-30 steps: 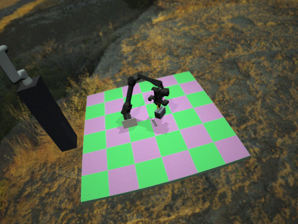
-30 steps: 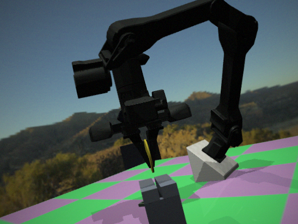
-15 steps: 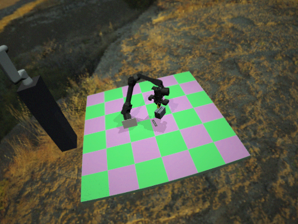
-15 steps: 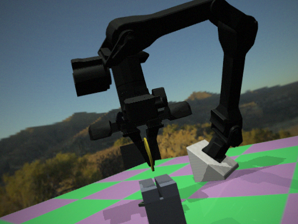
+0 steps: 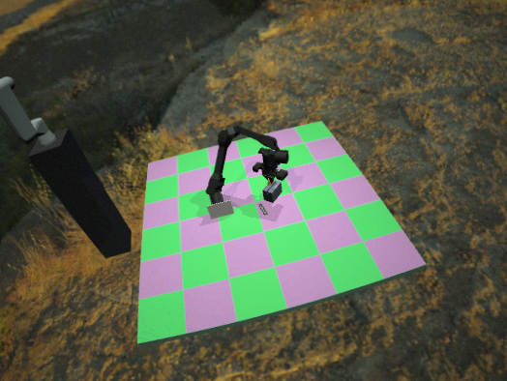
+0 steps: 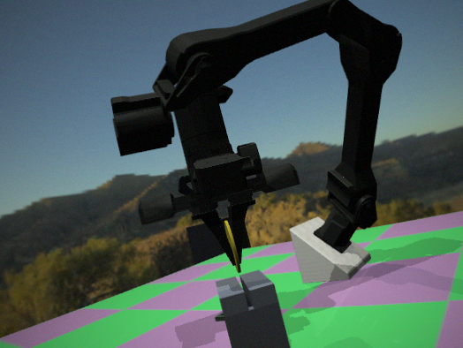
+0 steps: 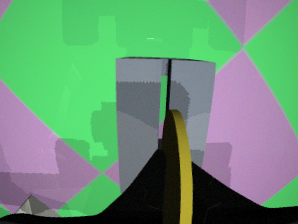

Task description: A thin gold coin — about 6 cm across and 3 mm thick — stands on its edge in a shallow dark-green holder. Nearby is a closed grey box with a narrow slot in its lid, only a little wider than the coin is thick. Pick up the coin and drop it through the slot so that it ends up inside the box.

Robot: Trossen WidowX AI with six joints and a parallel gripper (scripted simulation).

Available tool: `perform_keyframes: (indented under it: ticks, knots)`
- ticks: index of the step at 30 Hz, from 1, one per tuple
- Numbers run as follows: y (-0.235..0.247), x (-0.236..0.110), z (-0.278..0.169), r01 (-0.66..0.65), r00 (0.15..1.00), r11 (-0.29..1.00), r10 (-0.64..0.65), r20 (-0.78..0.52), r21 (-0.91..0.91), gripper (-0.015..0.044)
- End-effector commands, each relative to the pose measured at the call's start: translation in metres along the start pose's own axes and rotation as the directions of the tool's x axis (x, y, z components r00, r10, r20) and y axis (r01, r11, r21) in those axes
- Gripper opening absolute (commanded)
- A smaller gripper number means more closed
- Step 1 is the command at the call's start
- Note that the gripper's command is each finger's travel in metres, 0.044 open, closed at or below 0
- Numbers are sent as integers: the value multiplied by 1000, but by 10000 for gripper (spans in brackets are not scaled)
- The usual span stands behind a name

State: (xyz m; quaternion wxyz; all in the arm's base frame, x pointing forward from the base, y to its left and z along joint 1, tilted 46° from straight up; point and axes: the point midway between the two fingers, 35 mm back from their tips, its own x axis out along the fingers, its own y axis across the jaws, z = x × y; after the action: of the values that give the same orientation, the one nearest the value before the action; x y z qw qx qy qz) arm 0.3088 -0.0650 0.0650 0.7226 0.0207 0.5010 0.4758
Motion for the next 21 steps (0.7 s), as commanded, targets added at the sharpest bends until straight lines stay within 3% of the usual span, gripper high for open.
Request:
perform_keyframes:
  ticks: [1,12,18,21]
  knots:
    - [0,3,-1,-1,1000,1000,1,4,7,0]
    - [0,11,0,-1,1000,1000,1,4,5,0]
    - [0,10,0,-1,1000,1000,1,0,-1,157]
    - [0,10,0,-1,1000,1000,1,0,-1,161]
